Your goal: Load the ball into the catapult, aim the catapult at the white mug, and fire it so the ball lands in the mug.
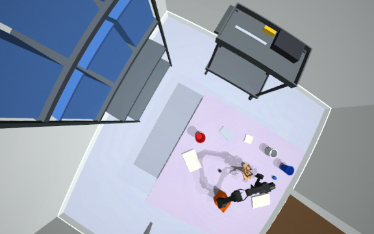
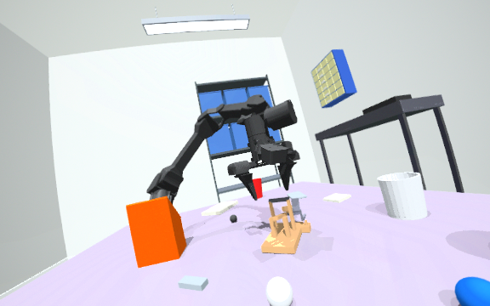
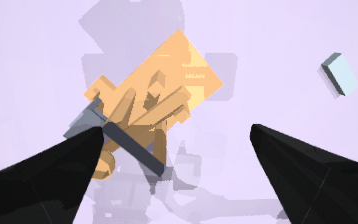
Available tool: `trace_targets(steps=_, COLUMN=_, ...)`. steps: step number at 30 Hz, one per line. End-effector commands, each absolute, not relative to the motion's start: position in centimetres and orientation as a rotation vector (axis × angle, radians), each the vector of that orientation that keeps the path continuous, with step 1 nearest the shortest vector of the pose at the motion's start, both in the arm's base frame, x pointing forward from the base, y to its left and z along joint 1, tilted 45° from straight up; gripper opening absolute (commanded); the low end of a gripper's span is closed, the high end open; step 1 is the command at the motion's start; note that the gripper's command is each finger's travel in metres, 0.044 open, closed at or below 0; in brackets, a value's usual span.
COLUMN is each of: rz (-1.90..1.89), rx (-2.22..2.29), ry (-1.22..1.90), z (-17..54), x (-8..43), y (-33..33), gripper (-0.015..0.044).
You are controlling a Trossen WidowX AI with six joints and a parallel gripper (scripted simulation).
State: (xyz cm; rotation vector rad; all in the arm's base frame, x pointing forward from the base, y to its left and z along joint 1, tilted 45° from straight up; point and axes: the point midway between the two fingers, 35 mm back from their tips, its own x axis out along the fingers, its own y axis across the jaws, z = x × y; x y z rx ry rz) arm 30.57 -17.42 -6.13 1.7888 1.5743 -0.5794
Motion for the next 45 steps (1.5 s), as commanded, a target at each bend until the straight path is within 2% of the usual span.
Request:
trace_targets(steps=1, rz=-0.695, rx=1.882, ry=1.57, z=-6.1, x=30.5, y=-17.4, gripper=0.044)
trace_targets(steps=19, rz=-1.275, rx=2.292, ry=1.46, z=-5.9, x=30.4, y=-17.5, gripper=0.044)
trace_targets(steps=24, rz=-1.285, rx=2.299, ry=1.457, z=-6.1, x=30.4, y=-17.4, gripper=0.044)
trace_targets(steps=29, rz=-1.386, rx=2.361, ry=1.425, z=-9.1, x=31.2, y=-14.4, gripper=0.044)
trace_targets(steps=45, rz=-1.391, rx=2.364, ry=1.423, z=-10.5, x=31.6, y=-13.0, gripper=0.044)
